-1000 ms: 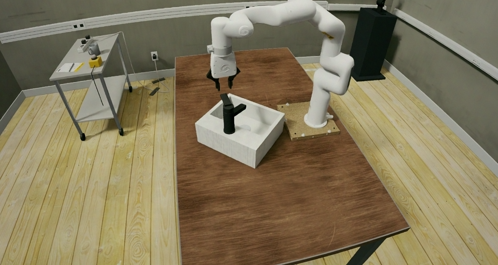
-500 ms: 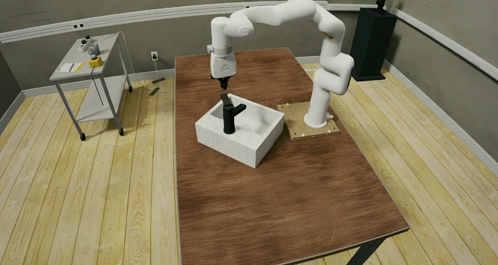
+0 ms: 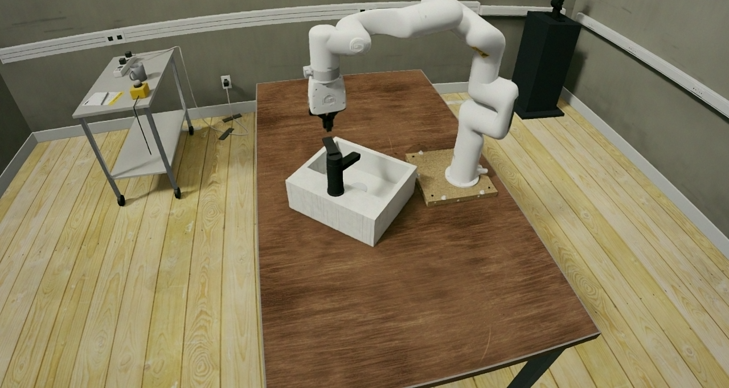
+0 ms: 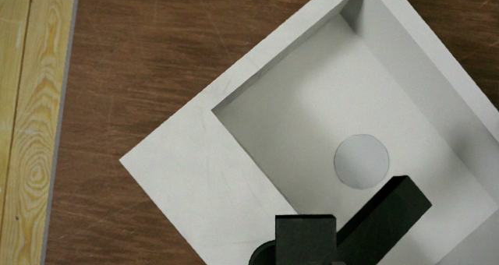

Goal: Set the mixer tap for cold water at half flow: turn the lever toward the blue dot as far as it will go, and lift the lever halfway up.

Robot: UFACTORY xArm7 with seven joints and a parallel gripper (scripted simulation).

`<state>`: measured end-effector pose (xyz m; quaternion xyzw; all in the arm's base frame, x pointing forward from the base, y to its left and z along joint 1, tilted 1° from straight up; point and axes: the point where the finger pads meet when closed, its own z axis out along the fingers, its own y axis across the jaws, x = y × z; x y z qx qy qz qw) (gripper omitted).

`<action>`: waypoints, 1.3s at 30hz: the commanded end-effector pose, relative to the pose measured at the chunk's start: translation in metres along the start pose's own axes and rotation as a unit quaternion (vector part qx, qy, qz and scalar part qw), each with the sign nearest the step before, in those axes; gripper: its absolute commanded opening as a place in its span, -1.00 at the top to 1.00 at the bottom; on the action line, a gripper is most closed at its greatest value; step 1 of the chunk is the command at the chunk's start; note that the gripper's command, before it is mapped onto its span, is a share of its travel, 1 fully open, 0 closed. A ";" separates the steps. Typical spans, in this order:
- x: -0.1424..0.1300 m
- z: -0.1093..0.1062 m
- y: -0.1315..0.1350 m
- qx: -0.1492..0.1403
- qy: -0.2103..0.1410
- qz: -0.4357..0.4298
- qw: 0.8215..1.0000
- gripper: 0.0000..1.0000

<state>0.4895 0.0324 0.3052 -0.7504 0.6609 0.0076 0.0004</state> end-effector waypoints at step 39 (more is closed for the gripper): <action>0.000 -0.010 0.000 -0.003 -0.004 0.592 0.806 1.00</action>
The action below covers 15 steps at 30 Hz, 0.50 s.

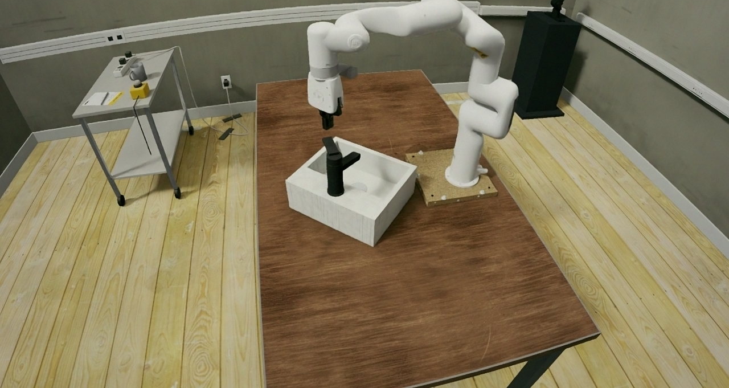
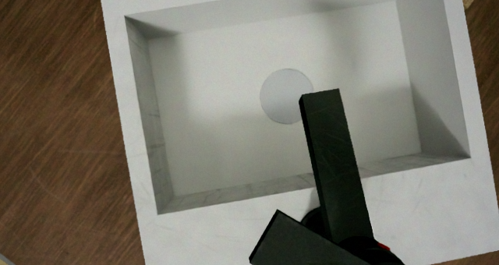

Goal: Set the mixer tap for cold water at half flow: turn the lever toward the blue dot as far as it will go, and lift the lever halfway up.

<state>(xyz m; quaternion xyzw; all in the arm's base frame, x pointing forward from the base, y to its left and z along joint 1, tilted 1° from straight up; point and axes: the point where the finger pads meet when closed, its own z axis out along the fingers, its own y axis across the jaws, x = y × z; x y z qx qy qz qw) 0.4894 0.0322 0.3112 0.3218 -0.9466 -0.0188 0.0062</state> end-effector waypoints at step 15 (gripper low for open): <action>0.000 -0.011 0.000 -0.001 -0.005 0.477 0.879 1.00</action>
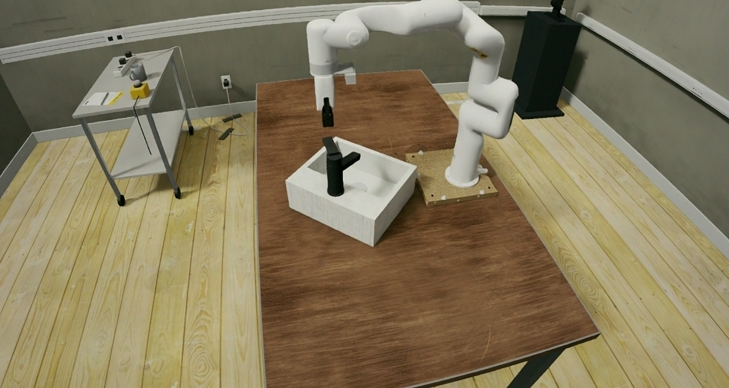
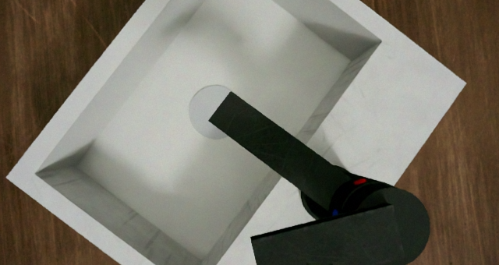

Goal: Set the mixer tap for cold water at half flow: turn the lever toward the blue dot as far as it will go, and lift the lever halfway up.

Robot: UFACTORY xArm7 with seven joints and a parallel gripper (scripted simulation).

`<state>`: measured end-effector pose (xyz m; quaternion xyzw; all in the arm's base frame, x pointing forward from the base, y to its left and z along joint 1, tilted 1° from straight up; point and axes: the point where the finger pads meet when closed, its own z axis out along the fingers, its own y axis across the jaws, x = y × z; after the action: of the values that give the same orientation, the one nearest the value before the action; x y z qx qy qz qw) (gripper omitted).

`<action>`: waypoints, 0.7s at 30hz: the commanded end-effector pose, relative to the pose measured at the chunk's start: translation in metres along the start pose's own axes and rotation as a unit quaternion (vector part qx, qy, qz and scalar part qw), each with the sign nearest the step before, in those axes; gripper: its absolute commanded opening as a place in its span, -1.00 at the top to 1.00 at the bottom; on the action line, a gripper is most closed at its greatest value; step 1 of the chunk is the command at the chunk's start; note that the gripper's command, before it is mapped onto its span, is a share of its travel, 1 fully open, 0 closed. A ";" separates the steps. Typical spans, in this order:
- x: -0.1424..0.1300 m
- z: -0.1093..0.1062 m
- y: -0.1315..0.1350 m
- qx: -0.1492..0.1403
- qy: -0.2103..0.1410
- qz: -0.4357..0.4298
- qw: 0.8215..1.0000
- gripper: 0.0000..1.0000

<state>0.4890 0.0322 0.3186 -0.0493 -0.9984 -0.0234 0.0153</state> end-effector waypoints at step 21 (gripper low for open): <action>0.000 -0.008 0.000 0.005 -0.018 0.601 0.799 1.00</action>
<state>0.4885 0.0320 0.3247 -0.5500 -0.8347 -0.0121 0.0254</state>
